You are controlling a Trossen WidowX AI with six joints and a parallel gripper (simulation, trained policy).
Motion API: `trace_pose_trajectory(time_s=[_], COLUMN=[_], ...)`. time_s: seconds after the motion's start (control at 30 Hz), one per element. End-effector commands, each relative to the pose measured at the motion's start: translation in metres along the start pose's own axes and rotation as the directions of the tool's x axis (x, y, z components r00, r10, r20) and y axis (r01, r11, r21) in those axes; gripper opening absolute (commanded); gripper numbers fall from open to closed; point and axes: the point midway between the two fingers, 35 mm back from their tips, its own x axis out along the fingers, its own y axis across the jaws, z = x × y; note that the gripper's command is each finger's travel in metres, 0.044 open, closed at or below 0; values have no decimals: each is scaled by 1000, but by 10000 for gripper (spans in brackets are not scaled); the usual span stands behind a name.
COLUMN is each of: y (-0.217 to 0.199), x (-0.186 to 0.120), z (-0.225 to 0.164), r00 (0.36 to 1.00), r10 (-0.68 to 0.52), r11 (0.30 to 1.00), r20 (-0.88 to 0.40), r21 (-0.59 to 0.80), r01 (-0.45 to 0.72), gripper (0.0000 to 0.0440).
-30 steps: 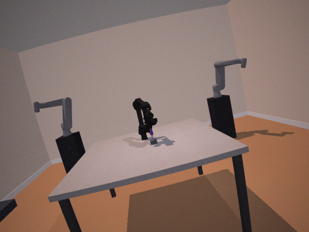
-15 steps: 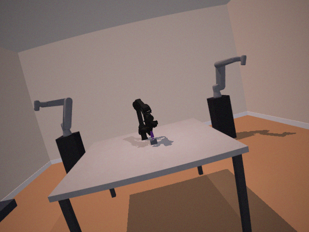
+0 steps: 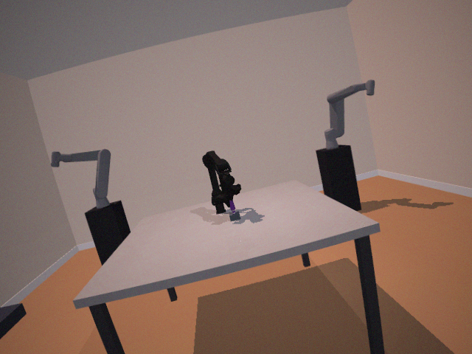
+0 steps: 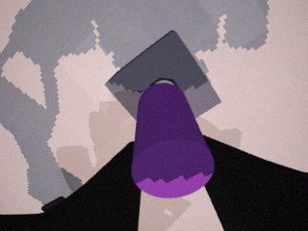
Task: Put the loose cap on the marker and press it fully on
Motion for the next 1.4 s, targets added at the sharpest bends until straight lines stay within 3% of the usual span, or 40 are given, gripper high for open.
trace_pose_trajectory(time_s=[0.0, 1.37], y=[6, -4], x=[18, 33], z=[-1, -1], r00=[998, 1000], r10=[53, 4], r11=[998, 991], r20=[-37, -21], r21=[-11, -133], r01=[-54, -6], gripper=[36, 99])
